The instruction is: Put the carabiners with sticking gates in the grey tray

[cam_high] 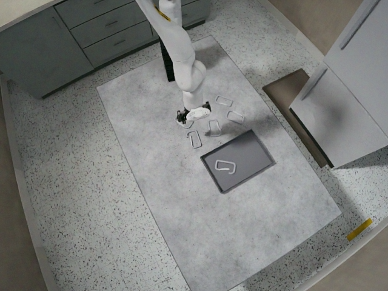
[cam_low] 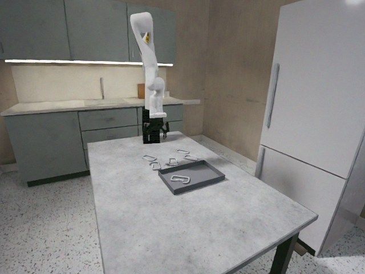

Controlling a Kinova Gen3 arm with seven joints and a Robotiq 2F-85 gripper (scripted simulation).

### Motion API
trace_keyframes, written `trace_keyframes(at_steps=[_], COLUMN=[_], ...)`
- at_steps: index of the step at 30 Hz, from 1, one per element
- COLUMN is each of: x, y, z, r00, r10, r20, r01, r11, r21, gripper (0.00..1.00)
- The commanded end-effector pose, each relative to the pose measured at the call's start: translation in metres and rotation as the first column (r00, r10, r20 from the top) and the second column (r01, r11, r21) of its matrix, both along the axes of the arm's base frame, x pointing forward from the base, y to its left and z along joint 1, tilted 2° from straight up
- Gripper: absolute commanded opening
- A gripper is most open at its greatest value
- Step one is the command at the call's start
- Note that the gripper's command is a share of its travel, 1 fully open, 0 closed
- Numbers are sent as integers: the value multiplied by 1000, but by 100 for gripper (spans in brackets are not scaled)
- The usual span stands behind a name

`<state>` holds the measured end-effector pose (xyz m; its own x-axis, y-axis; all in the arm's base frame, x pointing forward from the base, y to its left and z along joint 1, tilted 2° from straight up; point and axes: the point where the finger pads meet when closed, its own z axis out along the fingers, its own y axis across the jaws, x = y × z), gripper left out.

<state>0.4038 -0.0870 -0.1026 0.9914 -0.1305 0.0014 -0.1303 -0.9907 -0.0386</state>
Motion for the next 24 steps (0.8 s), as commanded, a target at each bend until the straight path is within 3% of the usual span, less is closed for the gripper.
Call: trace_keyframes(at_steps=[1,4,5,21,22,24], x=[2,2,-5,-5,-5,-5], y=[2,2,-19,-19,-18,-18], z=[-2,-2,-41,-41,-70,-70], r00=[1000,1000,999,999,999,999], r10=[-2,-2,-38,-38,-38,-38], r20=[4,4,3,3,3,3], r01=[2,2,38,38,38,38], r11=[1000,1000,999,999,999,999], r21=[1,1,2,2,3,3], gripper=[100,100,100,100,100,100])
